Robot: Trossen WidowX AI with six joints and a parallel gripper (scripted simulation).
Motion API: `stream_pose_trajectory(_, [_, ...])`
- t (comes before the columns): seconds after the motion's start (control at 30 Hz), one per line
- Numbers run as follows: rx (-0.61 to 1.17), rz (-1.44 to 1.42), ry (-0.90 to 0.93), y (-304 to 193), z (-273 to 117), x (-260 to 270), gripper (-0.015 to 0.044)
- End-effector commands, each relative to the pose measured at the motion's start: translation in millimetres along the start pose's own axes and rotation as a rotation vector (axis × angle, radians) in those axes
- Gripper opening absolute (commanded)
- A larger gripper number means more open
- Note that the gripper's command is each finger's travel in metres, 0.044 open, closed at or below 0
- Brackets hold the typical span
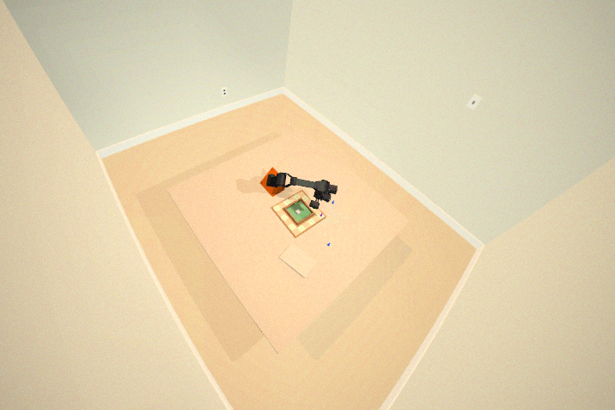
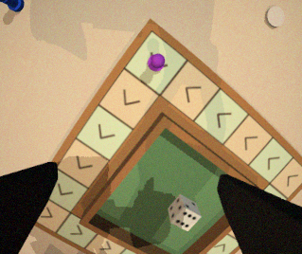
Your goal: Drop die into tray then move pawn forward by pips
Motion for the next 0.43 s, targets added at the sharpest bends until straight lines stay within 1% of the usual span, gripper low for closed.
stream_pose_trajectory(0.0, [-0.009, 0.137, 0.004, -48.5, -25.3, 8.3, 0.0440])
stream_pose_trajectory(0.1, [-0.005, 0.262, 0.003, -93.6, -35.7, 14.4, 0.0440])
stream_pose_trajectory(0.13, [-0.022, 0.161, 0.003, -55.2, -30.9, 9.7, 0.0440])
stream_pose_trajectory(0.4, [-0.022, 0.161, 0.003, -55.2, -30.9, 9.7, 0.0440])
Point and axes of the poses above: the point midway between the two fingers, 35 mm back from their tips, its own z axis out along the fingers, its own x axis across the jaws, y = z × x, the point moved 2 cm from there along -z, back along the fingers, and after that the axes turned 4 degrees about -z, right-handed, at the moved point
